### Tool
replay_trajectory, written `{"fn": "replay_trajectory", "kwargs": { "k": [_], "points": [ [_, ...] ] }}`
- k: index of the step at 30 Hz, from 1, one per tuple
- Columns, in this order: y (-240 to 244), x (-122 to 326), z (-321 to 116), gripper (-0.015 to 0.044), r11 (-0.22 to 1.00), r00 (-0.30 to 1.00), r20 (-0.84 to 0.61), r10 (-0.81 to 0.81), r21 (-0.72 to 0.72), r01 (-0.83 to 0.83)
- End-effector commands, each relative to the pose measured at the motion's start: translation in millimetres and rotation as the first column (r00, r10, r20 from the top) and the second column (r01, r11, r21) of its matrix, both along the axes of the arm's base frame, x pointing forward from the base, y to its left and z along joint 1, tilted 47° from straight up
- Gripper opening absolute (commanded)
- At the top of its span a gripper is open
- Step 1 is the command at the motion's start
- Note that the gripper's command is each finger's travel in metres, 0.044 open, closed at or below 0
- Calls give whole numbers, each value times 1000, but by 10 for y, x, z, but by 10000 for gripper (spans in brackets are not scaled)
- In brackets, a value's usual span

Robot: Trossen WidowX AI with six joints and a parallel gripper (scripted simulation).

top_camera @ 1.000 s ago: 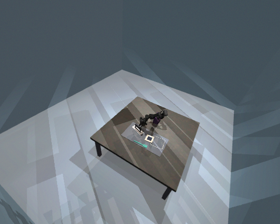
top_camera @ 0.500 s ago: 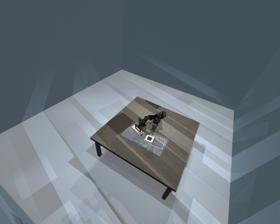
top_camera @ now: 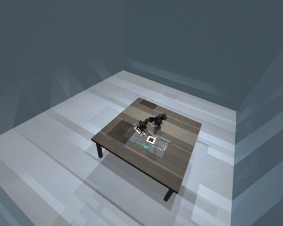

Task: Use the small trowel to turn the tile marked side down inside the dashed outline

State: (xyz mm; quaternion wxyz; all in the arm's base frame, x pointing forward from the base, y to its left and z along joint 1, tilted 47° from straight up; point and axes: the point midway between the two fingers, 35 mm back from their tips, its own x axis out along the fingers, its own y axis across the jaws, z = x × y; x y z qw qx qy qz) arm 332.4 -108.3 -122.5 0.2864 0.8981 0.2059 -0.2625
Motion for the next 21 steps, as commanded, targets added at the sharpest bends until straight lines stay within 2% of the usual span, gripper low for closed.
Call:
{"fn": "replay_trajectory", "kwargs": {
  "k": [1, 2, 8, 21],
  "points": [
    [15, 44, -56, 300, 1000, 1000, -3, -6, 5, 6],
    [16, 46, -58, 300, 1000, 1000, -3, -6, 5, 6],
    [16, 46, -58, 142, 1000, 1000, -3, -6, 5, 6],
    [16, 46, -58, 56, 1000, 1000, -3, -6, 5, 6]
  ]
}}
